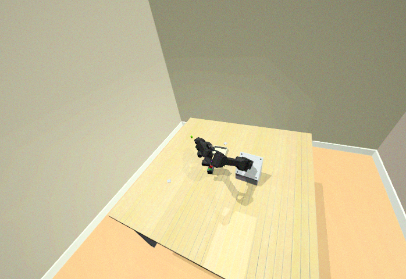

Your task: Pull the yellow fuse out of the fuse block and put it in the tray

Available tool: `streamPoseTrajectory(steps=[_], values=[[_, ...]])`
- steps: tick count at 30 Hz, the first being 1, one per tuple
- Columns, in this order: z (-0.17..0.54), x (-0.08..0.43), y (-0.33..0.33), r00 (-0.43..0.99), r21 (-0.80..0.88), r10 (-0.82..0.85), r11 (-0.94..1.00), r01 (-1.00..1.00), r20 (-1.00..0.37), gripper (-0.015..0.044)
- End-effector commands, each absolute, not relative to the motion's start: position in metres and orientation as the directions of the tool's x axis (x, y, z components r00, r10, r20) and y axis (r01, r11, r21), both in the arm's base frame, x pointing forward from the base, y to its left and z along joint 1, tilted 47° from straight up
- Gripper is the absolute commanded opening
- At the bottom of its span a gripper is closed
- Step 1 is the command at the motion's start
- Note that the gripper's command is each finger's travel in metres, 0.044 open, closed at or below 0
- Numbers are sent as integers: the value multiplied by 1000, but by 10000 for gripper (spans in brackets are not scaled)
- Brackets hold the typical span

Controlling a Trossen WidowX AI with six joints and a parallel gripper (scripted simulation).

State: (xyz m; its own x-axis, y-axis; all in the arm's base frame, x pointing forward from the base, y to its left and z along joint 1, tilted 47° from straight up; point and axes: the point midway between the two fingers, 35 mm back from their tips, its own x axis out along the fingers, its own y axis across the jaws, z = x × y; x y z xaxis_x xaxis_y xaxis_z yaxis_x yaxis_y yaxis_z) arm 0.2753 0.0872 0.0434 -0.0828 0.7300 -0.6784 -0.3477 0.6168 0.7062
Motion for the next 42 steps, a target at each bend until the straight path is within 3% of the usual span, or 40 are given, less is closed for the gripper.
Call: streamPoseTrajectory(steps=[1, 22, 42], values=[[38, 283, 79, -77, 699, 724, 623, -351, -685, 0], [-32, 321, 6, -71, 685, 711, 639, -351, -700, 0], [-113, 321, -61, -75, 693, 720, 627, -355, -690, 0]])
